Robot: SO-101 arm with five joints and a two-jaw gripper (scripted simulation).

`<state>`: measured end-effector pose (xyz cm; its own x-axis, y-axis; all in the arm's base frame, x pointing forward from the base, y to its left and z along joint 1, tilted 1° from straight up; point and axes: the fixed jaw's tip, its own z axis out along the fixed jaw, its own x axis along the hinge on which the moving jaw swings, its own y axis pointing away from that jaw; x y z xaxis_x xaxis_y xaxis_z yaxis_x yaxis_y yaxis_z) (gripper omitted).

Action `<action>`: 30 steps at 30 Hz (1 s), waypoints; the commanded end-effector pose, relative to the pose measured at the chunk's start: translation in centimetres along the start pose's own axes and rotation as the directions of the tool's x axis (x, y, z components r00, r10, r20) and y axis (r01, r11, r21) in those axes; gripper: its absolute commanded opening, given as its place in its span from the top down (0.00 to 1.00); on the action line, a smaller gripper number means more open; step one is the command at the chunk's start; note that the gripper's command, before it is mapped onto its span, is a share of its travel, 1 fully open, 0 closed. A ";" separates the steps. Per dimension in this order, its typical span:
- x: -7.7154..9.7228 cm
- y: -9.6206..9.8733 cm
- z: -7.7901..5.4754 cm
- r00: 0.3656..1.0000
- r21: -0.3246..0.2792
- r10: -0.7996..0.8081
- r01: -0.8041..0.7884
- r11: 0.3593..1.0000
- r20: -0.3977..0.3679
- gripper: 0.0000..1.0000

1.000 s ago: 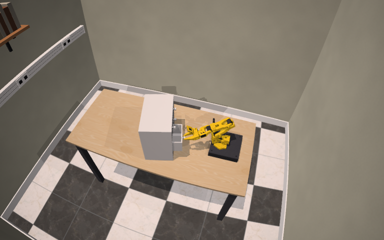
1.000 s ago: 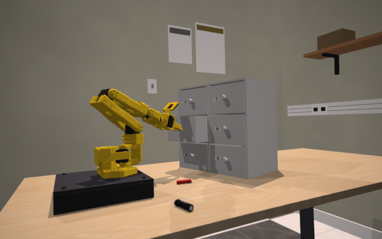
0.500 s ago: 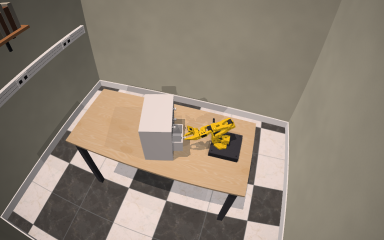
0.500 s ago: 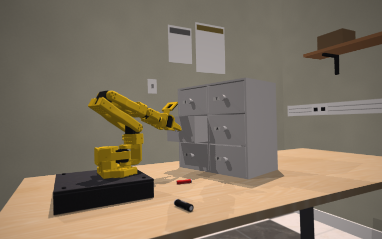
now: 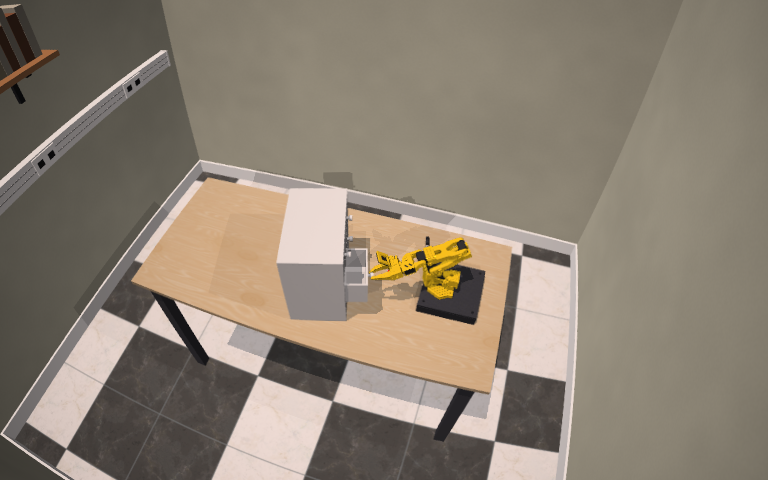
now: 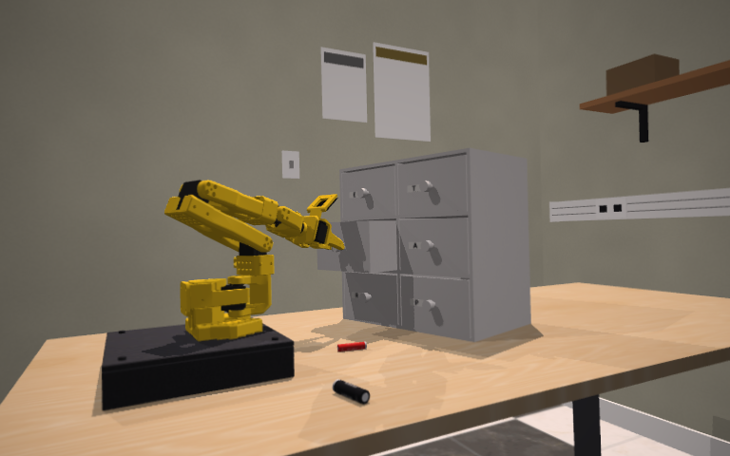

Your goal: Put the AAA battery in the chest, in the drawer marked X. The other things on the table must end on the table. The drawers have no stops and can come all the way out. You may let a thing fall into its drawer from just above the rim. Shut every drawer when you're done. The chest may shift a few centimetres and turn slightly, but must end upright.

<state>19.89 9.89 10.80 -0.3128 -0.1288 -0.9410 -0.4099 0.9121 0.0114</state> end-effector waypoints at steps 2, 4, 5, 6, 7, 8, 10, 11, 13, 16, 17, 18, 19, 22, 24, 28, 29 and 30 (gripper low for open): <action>0.0 0.4 -0.2 1.000 -0.017 -0.008 0.009 1.000 0.007 1.00; 0.0 0.4 -0.2 1.000 -0.017 -0.008 0.009 1.000 0.007 1.00; 0.0 0.4 -0.2 1.000 -0.017 -0.008 0.009 1.000 0.007 1.00; 0.0 0.4 -0.2 1.000 -0.017 -0.008 0.009 1.000 0.007 1.00; 0.0 0.4 -0.2 1.000 -0.017 -0.008 0.009 1.000 0.007 1.00; 0.0 0.4 -0.2 1.000 -0.017 -0.008 0.009 1.000 0.007 1.00; 0.0 0.4 -0.2 1.000 -0.017 -0.008 0.009 1.000 0.007 1.00; 0.0 0.4 -0.2 1.000 -0.018 -0.009 0.009 1.000 0.007 1.00; 0.0 0.4 -0.3 1.000 -0.018 -0.009 0.009 1.000 0.007 1.00; 0.0 0.4 -0.4 1.000 -0.019 -0.009 0.009 1.000 0.007 1.00; 0.1 0.4 -0.4 1.000 -0.020 -0.009 0.009 1.000 0.007 1.00; 0.1 0.5 -0.4 1.000 -0.020 -0.009 0.009 1.000 0.007 1.00; 0.1 0.5 -0.5 1.000 -0.020 -0.009 0.010 1.000 0.007 1.00; 0.1 0.5 -0.6 1.000 -0.021 -0.010 0.010 1.000 0.007 1.00; 0.1 0.5 -0.6 1.000 -0.022 -0.010 0.010 1.000 0.007 1.00; 0.2 0.5 -0.7 1.000 -0.022 -0.010 0.010 1.000 0.007 1.00; 0.2 0.5 -0.7 1.000 -0.023 -0.010 0.010 1.000 0.007 1.00; 0.2 0.5 -0.7 1.000 -0.023 -0.010 0.010 1.000 0.007 1.00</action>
<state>19.35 9.73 10.79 -0.3127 -0.1301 -0.9409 -0.4130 0.9107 0.0113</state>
